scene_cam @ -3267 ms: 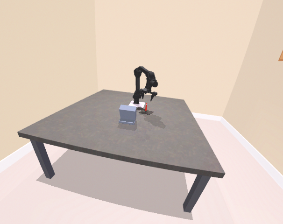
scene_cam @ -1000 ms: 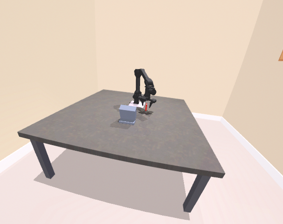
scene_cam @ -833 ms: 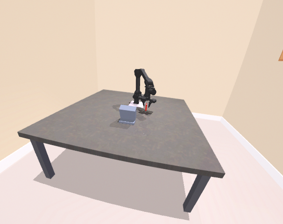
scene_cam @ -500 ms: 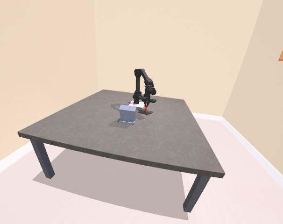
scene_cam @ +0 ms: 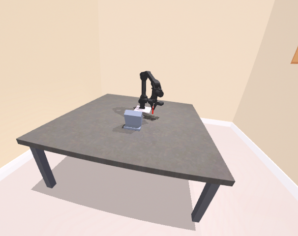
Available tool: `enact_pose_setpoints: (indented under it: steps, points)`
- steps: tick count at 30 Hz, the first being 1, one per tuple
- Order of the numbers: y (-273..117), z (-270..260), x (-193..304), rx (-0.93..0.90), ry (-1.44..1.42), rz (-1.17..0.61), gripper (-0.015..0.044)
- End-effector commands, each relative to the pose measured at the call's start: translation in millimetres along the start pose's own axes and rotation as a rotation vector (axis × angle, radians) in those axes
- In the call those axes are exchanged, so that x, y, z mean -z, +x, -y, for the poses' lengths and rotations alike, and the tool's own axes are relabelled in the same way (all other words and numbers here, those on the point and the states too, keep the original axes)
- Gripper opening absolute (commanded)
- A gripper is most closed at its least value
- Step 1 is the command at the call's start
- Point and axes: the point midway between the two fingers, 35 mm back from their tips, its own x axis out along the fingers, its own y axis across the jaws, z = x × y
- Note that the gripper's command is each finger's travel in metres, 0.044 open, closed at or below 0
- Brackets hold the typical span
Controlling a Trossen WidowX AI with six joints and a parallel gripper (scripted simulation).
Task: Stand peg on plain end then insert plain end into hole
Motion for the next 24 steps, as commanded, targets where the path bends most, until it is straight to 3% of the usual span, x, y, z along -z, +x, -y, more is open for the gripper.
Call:
enact_pose_setpoints:
  steps: [1, 14, 24]
  points:
    - [-15, -1, -1, -0.004, -0.001, -0.001, 0.0]
    - [-54, -1, -2, -0.003, 0.0, -0.005, 0.0]
    - [-54, -1, -8, -0.032, 0.037, 0.016, 0.0]
